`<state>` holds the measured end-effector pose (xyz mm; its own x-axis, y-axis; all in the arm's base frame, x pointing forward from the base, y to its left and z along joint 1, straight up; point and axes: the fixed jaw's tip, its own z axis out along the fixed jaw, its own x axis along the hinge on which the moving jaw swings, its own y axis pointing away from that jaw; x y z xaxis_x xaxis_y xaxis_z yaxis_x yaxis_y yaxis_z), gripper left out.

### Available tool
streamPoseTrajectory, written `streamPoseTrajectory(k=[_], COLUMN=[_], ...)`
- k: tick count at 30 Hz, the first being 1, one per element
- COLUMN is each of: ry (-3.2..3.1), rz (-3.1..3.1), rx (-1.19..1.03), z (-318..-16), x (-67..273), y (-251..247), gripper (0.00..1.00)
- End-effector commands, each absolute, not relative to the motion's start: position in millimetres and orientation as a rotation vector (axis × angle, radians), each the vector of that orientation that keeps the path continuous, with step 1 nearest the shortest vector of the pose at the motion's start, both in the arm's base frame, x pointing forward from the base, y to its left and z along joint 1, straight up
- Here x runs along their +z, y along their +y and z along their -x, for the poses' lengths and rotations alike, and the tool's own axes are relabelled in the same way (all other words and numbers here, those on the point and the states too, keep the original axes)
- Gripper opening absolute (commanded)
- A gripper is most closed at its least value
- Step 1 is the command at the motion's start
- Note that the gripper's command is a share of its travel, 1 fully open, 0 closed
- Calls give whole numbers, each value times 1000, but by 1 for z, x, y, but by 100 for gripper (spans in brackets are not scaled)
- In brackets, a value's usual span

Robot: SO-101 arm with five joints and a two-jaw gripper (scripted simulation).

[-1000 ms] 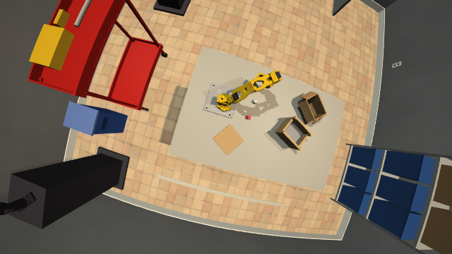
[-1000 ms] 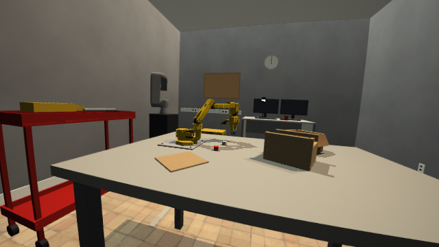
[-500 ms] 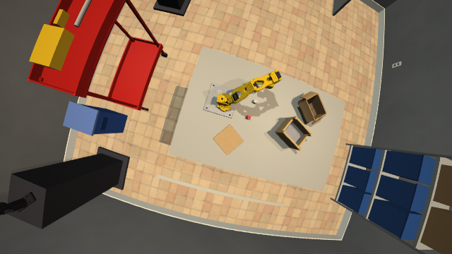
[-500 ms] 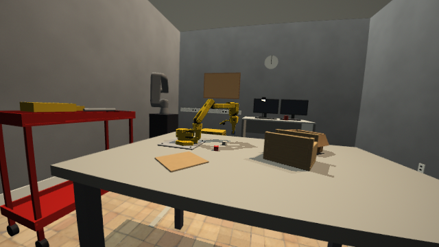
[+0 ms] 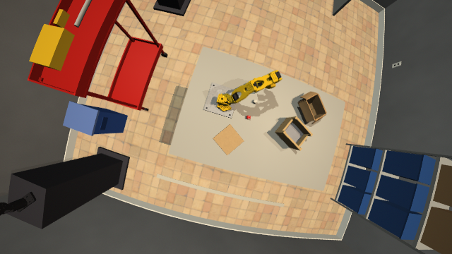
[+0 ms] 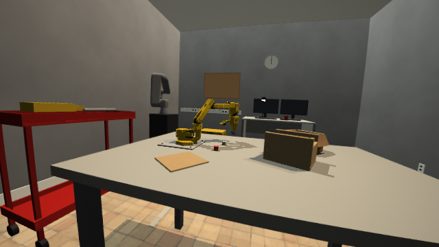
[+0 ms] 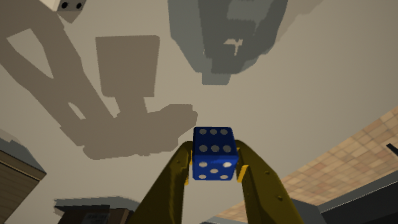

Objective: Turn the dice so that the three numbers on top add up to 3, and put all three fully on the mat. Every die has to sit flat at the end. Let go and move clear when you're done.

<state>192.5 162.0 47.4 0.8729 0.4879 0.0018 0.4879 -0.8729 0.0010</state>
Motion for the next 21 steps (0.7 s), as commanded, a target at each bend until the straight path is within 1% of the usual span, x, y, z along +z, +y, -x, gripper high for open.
streamPoseTrajectory(k=[1, 21], ry=[910, 1153], rz=[-3016, -2930], rx=[29, 30], z=[-192, -193], x=[53, 53], y=[165, 166], gripper=[0, 0])
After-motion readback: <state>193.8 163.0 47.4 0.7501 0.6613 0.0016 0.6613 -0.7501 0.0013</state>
